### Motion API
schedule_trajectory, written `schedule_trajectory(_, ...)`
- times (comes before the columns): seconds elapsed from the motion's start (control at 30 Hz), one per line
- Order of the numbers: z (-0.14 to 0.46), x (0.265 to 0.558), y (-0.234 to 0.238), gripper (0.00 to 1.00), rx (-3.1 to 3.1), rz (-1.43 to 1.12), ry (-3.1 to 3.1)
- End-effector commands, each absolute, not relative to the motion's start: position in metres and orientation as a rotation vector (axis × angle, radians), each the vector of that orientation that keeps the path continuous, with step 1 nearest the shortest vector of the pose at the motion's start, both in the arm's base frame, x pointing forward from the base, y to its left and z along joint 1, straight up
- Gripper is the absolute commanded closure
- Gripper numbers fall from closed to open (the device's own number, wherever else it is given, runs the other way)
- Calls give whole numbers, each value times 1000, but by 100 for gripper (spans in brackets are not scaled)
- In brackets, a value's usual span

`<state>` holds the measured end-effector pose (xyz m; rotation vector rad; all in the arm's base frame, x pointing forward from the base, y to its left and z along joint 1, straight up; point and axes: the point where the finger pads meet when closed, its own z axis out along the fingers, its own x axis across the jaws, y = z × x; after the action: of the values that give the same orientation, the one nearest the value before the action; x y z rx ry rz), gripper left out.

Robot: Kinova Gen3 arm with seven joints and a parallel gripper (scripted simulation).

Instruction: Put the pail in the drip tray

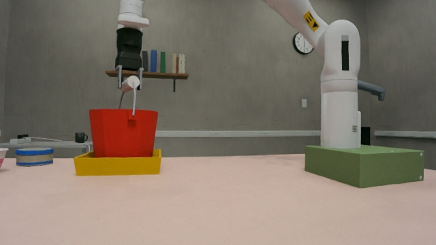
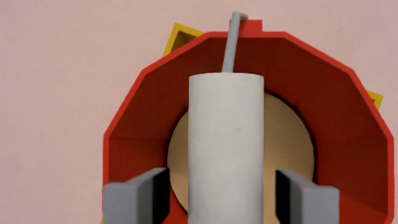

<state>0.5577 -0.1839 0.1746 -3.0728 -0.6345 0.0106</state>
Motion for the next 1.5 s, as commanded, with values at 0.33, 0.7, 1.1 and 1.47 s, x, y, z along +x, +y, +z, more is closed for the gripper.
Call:
schedule_trajectory(0.33, 194, 558, -184, 0, -3074, 7, -635)
schedule_trajectory(0.7, 216, 558, -184, 0, -3074, 7, -635)
schedule_trajectory(1.1, 238, 558, -184, 0, -3074, 7, -635)
schedule_trajectory(1.47, 252, 558, -184, 0, -3074, 7, -635)
